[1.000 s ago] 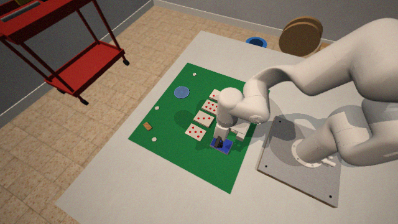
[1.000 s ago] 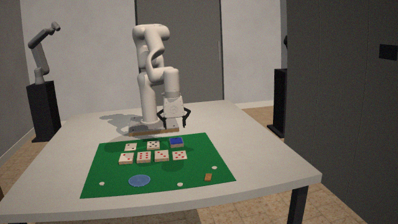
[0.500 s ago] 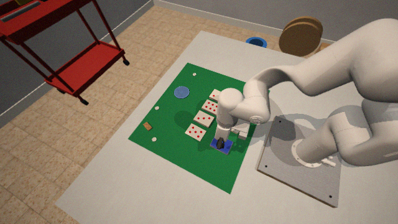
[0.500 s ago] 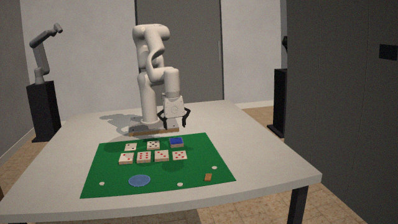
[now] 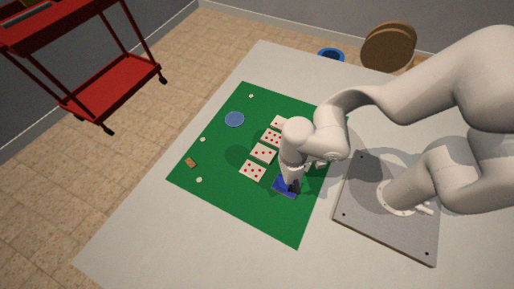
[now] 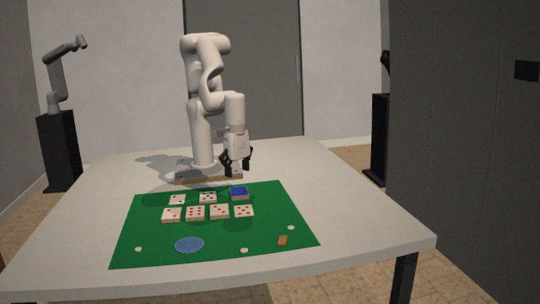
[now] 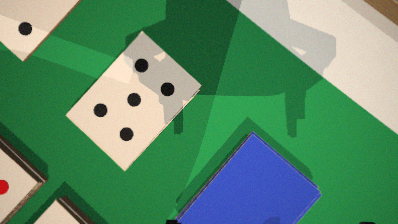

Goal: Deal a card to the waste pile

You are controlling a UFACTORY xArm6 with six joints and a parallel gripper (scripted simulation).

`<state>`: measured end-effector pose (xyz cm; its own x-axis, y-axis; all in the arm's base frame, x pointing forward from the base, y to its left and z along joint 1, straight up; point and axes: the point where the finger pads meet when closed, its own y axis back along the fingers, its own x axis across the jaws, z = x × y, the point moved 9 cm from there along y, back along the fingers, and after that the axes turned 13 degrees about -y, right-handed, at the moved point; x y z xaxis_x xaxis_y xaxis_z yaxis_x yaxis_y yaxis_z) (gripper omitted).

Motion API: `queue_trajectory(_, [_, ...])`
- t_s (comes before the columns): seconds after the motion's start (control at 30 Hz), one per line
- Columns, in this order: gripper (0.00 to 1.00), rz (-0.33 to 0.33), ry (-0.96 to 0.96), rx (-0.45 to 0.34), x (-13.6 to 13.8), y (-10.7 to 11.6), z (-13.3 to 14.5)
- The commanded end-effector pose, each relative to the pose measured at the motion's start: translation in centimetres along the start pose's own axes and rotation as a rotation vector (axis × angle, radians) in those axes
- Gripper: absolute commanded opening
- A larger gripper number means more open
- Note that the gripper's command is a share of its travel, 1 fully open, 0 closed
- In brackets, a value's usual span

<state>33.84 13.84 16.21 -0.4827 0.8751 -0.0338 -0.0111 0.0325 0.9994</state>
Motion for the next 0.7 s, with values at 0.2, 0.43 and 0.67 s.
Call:
queue_trajectory(0.2, [1.0, 0.002, 0.563, -0.011, -0.05, 0.1, 0.07])
queue_trajectory(0.43, [1.0, -0.014, 0.87, -0.01, 0.07, 0.09, 0.03])
queue_trajectory(0.67, [1.0, -0.035, 1.203, -0.005, 0.23, 0.08, -0.02])
